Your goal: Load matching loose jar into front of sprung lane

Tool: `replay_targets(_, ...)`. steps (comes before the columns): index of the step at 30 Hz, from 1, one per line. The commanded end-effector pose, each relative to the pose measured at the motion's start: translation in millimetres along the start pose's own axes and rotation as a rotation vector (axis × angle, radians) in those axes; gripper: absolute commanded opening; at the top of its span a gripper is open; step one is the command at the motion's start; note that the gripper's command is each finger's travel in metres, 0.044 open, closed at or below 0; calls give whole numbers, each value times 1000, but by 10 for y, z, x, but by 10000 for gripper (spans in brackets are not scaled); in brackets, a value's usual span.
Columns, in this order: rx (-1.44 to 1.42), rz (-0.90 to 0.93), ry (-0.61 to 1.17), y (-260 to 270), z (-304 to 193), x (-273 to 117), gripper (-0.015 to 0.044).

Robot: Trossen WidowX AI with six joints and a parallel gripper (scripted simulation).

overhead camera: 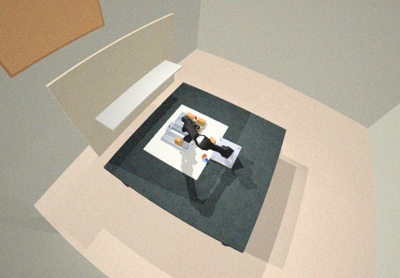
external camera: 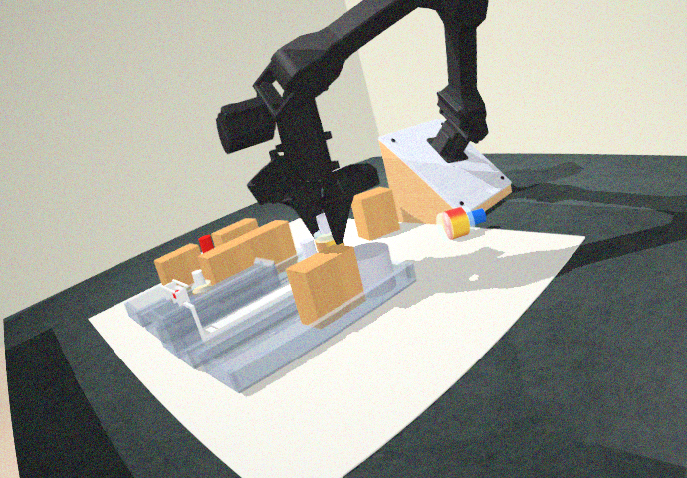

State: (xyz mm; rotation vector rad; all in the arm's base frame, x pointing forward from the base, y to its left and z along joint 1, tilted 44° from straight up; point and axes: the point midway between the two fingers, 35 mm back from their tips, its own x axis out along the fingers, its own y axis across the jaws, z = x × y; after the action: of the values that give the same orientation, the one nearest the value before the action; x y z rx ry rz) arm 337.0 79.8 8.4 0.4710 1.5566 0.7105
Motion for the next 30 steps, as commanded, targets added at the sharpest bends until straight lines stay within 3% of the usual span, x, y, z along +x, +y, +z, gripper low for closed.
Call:
replay_targets(1,-11,3,-19,18,68,-25,0)
replay_targets(30,-11,3,-19,18,71,59,0)
